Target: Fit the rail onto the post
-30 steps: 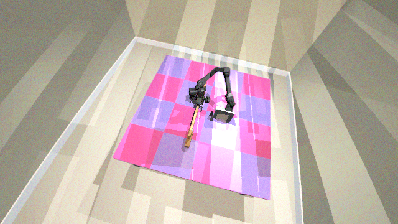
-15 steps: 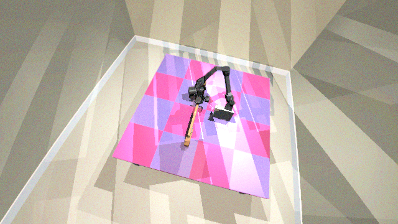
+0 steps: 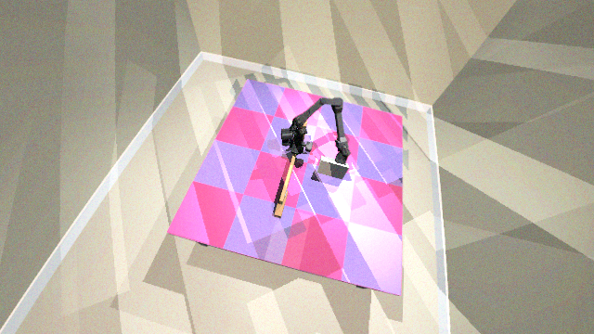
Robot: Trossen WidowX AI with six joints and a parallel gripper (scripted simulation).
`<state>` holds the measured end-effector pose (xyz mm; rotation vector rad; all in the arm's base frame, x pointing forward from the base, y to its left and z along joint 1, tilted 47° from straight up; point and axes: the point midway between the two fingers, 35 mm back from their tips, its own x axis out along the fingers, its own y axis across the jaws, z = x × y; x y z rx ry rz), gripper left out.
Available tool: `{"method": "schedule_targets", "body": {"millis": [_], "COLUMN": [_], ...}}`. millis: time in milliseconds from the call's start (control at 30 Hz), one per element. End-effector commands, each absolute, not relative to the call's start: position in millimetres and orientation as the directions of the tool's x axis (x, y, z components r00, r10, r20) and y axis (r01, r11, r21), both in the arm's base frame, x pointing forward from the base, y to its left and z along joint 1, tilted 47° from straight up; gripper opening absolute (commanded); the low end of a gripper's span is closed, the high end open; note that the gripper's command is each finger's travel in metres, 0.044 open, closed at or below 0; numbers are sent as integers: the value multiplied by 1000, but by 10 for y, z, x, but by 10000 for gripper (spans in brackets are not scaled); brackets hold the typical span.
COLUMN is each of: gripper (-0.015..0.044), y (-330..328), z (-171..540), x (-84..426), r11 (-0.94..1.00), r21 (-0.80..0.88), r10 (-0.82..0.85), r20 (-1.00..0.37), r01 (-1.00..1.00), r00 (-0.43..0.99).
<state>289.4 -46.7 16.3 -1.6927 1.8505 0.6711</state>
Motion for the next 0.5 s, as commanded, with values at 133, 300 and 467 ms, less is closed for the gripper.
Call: {"method": "schedule_targets", "body": {"millis": [133,300,467], "gripper": [0,0,0], "y": [-455,-458,-468], "z": [147,149,160], "x": [2902,2901,2901], "r11": [83,83,83], "r21": [2,2,2], "r10": [-725,-725,-725], "r20": [-686,-686,-686], "r01": [-997,-997,-997], "r00": [-61,-61,-61]}}
